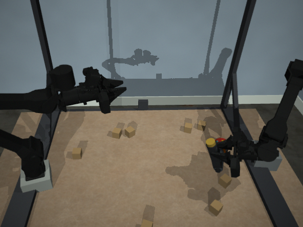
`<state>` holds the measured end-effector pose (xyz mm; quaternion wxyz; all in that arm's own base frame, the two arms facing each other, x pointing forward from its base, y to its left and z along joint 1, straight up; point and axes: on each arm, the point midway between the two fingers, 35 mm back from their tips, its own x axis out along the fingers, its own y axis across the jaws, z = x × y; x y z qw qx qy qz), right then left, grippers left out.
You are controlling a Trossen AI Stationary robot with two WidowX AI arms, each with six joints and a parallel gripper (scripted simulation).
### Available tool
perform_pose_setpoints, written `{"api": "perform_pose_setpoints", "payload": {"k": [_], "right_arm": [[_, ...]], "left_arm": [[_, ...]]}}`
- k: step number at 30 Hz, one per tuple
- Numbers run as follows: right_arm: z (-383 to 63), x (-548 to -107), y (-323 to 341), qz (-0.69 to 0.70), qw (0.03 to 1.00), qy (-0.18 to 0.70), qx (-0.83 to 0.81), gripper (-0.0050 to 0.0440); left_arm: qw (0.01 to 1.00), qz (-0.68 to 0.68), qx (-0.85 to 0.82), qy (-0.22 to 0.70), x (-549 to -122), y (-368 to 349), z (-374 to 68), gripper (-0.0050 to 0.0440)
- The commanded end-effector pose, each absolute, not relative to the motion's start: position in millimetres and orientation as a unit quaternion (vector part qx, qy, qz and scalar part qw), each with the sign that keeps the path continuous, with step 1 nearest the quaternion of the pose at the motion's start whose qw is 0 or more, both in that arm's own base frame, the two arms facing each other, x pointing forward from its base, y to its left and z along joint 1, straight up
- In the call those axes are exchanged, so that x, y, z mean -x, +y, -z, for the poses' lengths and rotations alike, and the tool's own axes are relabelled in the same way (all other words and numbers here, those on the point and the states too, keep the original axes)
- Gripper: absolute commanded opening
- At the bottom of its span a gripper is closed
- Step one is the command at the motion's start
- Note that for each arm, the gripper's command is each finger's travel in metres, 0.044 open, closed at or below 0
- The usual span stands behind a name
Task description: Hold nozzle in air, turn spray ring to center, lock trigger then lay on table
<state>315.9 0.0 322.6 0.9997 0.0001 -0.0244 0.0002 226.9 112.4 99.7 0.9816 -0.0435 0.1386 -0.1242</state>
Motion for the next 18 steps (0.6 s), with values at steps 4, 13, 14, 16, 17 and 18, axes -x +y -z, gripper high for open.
{"api": "perform_pose_setpoints", "payload": {"k": [4, 13, 14, 16, 17, 18], "right_arm": [[-330, -315, 1, -0.002, 0.999, -0.034, -0.002, 0.018], [-330, -315, 1, -0.002, 0.999, -0.034, -0.002, 0.018], [-330, -315, 1, -0.002, 0.999, -0.034, -0.002, 0.018], [-330, -315, 1, -0.002, 0.999, -0.034, -0.002, 0.018], [-330, -315, 1, -0.002, 0.999, -0.034, -0.002, 0.018], [-330, -315, 1, -0.002, 0.999, -0.034, -0.002, 0.018]], "left_arm": [[0.982, 0.127, 0.041, 0.132, -228, 112, -96, 0.0165], [0.982, 0.126, 0.043, 0.131, -228, 112, -86, 0.0165], [0.982, 0.126, 0.043, 0.131, -228, 112, -85, 0.0165], [0.982, 0.126, 0.044, 0.131, -228, 112, -83, 0.0165], [0.982, 0.126, 0.043, 0.131, -228, 112, -85, 0.0165], [0.982, 0.126, 0.043, 0.131, -228, 112, -85, 0.0165]]}}
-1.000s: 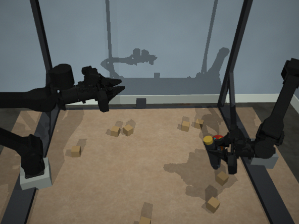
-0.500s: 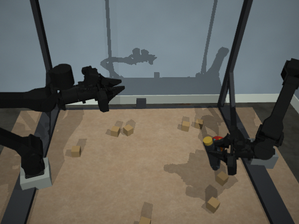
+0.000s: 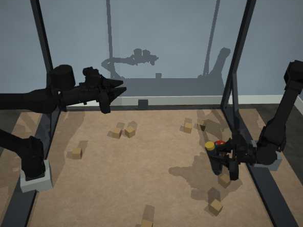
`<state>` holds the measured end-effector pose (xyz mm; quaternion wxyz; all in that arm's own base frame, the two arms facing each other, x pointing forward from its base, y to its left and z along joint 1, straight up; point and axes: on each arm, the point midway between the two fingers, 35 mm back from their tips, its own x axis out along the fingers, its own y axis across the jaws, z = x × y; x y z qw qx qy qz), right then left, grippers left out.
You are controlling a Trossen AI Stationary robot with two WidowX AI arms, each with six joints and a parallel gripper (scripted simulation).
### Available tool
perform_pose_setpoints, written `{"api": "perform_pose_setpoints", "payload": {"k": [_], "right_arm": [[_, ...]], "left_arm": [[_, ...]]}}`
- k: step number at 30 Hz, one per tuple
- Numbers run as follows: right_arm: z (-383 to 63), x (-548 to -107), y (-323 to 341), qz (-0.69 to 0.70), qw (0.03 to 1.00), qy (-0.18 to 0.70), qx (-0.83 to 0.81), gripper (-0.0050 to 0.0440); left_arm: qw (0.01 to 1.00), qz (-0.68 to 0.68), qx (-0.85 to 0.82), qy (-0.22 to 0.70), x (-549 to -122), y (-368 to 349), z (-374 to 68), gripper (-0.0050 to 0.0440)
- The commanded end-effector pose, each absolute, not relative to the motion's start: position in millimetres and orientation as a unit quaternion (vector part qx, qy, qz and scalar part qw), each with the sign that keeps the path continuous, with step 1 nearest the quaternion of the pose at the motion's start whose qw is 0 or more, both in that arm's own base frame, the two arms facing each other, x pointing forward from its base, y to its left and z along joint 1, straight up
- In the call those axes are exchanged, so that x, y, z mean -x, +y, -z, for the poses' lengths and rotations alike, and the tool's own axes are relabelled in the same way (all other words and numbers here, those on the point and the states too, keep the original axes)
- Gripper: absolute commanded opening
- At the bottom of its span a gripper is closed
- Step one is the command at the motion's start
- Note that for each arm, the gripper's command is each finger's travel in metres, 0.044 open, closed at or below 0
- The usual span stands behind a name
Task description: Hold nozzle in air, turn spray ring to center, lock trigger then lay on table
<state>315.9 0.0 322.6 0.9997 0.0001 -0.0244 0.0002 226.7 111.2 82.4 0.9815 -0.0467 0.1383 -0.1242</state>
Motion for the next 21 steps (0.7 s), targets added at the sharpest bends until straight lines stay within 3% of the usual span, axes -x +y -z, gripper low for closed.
{"api": "perform_pose_setpoints", "payload": {"k": [1, 21], "right_arm": [[-330, -315, 1, -0.002, 0.999, -0.034, -0.002, 0.018], [-330, -315, 1, -0.002, 0.999, -0.034, -0.002, 0.018]], "left_arm": [[0.982, 0.126, 0.043, 0.131, -228, 112, -85, 0.0165], [0.983, 0.124, 0.045, 0.131, -229, 112, -63, 0.0165]]}}
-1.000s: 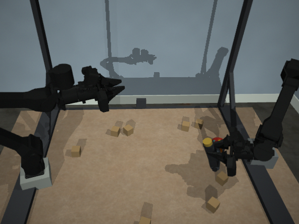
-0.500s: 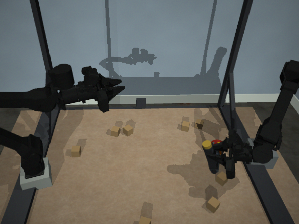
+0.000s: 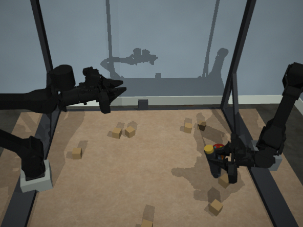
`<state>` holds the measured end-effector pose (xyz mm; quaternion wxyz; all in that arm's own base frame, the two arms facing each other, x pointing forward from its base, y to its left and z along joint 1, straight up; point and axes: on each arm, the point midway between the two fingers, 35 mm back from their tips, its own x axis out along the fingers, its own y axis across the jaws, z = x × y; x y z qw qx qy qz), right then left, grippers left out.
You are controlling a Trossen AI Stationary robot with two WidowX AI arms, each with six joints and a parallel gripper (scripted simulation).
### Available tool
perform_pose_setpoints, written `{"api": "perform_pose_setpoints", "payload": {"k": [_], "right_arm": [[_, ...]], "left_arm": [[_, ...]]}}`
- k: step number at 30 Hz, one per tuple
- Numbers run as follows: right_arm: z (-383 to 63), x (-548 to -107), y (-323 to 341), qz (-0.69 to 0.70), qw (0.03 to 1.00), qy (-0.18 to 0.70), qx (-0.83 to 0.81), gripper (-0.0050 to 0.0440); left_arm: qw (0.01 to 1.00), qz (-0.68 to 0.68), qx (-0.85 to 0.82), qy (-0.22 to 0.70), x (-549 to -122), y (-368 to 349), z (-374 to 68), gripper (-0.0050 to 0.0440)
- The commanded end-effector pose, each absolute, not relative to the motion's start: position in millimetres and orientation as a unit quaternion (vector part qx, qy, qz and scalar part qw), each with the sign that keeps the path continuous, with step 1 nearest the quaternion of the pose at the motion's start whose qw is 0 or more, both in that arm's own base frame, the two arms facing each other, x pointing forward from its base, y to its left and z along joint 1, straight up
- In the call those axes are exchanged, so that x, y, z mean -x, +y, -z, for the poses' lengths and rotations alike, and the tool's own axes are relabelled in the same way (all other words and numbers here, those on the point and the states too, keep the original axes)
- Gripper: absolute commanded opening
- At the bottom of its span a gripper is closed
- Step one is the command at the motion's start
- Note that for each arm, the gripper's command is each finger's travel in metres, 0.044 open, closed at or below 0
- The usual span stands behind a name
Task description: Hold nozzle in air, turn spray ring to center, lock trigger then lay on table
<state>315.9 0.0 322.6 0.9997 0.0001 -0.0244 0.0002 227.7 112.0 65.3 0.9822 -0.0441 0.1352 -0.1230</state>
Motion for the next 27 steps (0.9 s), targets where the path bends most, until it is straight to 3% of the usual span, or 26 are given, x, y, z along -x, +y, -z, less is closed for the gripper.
{"api": "perform_pose_setpoints", "payload": {"k": [1, 27], "right_arm": [[-330, -315, 1, -0.002, 0.999, -0.034, -0.002, 0.018], [-330, -315, 1, -0.002, 0.999, -0.034, -0.002, 0.018]], "left_arm": [[0.983, 0.124, 0.045, 0.131, -229, 112, -62, 0.0165], [0.983, 0.123, 0.045, 0.128, -229, 112, -38, 0.0165]]}}
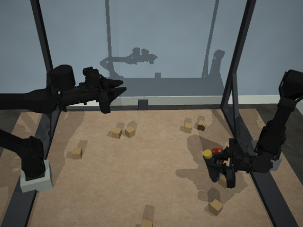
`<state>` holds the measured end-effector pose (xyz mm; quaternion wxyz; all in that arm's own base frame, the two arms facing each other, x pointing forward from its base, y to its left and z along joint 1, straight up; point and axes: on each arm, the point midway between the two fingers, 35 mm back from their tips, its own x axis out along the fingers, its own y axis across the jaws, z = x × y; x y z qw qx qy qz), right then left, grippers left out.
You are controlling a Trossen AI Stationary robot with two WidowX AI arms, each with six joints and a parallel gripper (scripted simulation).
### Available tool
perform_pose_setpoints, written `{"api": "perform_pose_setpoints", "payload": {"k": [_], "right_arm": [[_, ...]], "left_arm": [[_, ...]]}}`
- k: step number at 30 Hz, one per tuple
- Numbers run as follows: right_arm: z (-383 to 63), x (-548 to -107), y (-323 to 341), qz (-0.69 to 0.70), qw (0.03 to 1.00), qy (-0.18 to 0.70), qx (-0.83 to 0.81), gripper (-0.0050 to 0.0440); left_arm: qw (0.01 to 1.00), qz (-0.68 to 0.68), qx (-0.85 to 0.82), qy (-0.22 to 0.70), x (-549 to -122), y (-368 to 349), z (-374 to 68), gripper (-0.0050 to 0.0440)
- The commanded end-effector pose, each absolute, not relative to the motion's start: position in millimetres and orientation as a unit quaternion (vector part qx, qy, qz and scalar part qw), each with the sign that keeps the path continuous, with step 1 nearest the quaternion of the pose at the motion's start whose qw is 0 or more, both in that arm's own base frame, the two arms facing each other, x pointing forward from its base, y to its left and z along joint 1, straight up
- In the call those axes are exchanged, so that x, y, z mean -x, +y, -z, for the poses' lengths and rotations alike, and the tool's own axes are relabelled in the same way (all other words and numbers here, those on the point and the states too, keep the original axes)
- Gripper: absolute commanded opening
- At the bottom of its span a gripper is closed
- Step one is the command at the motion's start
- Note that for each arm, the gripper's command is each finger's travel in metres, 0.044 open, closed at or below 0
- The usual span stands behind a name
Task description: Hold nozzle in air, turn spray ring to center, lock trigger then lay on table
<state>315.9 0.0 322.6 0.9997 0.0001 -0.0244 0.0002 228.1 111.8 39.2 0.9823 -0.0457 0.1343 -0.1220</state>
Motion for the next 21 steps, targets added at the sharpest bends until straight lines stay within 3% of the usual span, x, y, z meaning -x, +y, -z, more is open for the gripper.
{"api": "perform_pose_setpoints", "payload": {"k": [1, 21], "right_arm": [[-330.1, -314.6, 0.5, -0.002, 0.999, -0.034, -0.002, 0.018], [-330.1, -314.6, 0.5, -0.002, 0.999, -0.034, -0.002, 0.018]], "left_arm": [[0.983, 0.123, 0.045, 0.127, -229.4, 112.4, -36.6, 0.0165], [0.983, 0.123, 0.042, 0.127, -233.9, 112.2, -36.9, 0.0165]]}}
